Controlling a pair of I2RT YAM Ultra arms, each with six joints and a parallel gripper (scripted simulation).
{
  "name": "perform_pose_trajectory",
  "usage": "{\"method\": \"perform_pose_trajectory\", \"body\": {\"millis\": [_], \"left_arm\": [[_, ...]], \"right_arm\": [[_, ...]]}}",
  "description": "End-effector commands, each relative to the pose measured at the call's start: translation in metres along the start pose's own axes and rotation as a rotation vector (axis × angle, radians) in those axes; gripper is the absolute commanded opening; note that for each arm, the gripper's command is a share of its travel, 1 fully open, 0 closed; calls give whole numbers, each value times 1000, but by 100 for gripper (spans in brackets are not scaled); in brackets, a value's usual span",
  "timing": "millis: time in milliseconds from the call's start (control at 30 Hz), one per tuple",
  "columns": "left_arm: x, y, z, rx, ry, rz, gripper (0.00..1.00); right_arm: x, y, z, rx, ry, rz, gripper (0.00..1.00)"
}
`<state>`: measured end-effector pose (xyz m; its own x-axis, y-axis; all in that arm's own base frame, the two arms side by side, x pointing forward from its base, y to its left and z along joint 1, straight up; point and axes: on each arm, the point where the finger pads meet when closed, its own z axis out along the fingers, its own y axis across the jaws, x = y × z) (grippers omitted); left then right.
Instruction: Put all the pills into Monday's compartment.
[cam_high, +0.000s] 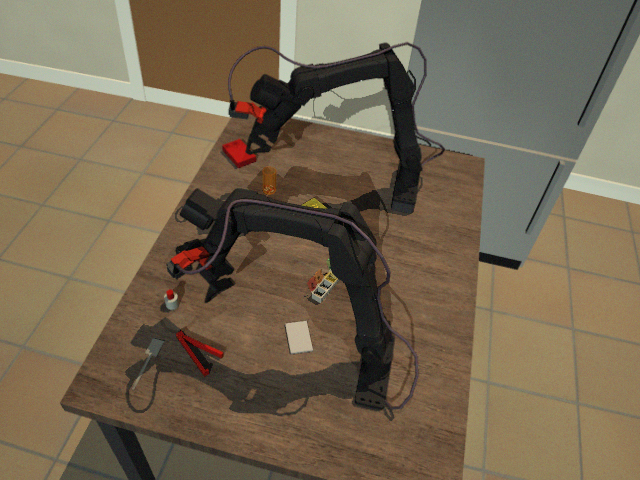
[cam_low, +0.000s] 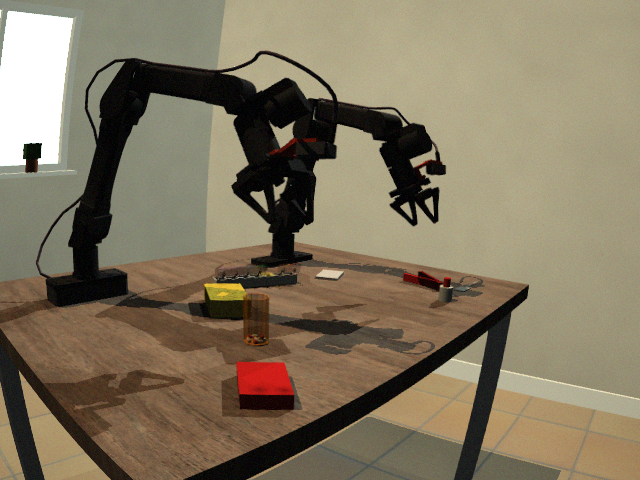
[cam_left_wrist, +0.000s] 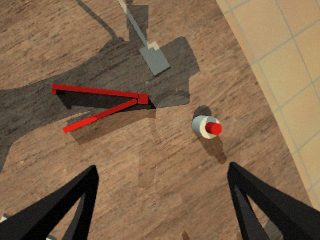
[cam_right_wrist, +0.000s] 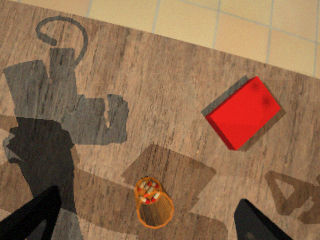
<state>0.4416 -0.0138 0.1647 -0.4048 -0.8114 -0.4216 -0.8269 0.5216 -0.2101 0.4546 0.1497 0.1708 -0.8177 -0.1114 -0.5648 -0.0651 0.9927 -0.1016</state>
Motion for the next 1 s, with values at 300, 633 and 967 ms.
{"method": "perform_pose_trajectory", "body": {"millis": [300,633,967], "left_arm": [[78,-58,-72,402,-15,460,100],[146,-74,-131,676,-57,786,100],[222,-60,-200,990,-136,1114,100]], "right_arm": [[16,-6,-11,-87,-41,2,100],[42,-10,-8,-136,-15,-12,100],[75,-16,-4,-182,21,-25,100]]}}
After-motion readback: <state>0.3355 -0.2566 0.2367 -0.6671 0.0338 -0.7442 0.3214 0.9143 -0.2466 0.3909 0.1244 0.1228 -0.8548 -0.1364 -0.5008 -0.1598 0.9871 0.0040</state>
